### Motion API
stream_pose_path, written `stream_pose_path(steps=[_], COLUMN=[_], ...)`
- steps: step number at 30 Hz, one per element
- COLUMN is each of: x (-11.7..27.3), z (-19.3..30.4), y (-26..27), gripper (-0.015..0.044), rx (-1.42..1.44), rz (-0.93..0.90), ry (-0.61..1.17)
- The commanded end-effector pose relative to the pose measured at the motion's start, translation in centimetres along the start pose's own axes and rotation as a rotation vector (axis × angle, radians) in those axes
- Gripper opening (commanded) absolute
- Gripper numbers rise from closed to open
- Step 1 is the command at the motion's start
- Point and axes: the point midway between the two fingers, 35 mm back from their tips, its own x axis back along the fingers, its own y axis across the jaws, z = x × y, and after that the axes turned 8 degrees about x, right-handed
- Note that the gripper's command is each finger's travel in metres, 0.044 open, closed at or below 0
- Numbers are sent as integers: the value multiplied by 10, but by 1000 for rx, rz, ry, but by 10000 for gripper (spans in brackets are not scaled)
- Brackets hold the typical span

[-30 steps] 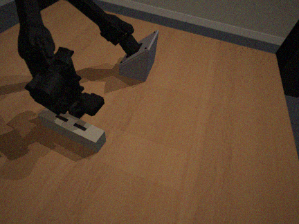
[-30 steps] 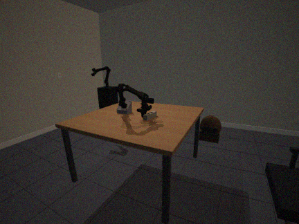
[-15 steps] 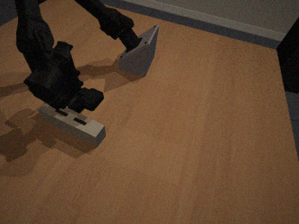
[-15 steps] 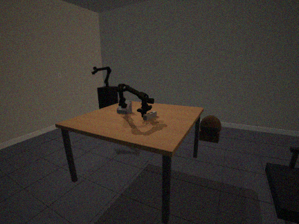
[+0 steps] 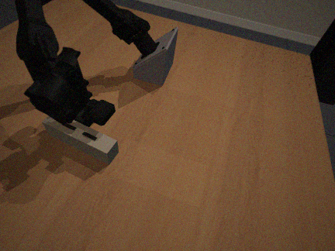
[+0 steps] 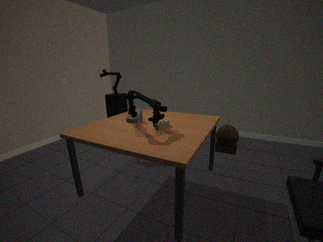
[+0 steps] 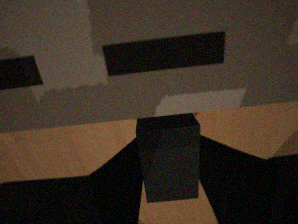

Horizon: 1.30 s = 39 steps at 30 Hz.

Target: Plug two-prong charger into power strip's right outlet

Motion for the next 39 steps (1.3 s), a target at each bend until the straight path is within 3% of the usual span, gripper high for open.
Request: stream_pose_path(steps=[1, 39], x=[1, 2], z=[-2, -15], y=[-1, -3], gripper=[0, 0], rx=[6, 5], rz=[3, 3], ry=[-1, -2])
